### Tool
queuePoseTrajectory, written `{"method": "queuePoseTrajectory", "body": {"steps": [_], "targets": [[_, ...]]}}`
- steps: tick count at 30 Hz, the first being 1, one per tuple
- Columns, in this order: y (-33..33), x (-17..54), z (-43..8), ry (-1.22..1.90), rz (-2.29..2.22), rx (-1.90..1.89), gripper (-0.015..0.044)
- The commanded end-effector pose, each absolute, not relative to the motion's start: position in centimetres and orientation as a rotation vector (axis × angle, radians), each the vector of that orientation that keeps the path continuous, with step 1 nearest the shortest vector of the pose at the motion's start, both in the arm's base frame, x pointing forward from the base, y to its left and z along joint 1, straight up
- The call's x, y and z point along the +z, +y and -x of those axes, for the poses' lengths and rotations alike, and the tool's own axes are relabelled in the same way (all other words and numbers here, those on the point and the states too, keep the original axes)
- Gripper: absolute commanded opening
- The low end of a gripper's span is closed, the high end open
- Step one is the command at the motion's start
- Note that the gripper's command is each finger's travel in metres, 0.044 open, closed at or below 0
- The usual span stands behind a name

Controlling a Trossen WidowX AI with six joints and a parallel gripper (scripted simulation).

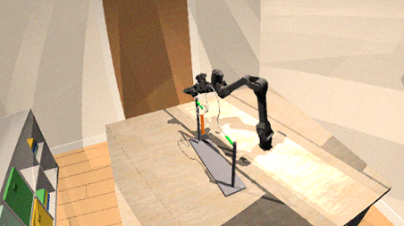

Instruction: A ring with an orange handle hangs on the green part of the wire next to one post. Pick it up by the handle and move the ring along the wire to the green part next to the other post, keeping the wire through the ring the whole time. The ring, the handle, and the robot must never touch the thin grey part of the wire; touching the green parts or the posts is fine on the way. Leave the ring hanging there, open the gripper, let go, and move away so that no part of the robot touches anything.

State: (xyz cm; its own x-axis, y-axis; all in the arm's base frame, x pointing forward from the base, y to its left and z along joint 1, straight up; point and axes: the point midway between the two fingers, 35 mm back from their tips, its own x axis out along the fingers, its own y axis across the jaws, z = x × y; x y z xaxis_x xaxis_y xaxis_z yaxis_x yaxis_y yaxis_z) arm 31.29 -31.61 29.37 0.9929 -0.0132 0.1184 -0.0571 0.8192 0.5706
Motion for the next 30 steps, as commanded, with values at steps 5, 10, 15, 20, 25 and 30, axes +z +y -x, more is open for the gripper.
{"method": "queuePoseTrajectory", "body": {"steps": [5,10,15,20,25,30], "targets": [[-30.1,21.8,-29.0,-0.051,-0.471,-0.005,0.016],[-28.2,17.6,-27.1,-0.013,-0.372,-0.012,0.016],[-25.7,14.1,-25.2,0.02,-0.275,-0.013,0.016],[-22.8,11.2,-23.2,0.048,-0.181,-0.007,0.016],[-19.4,9.0,-21.3,0.069,-0.088,0.002,0.016],[-15.9,7.6,-19.7,0.083,-0.001,0.014,0.016]]}}
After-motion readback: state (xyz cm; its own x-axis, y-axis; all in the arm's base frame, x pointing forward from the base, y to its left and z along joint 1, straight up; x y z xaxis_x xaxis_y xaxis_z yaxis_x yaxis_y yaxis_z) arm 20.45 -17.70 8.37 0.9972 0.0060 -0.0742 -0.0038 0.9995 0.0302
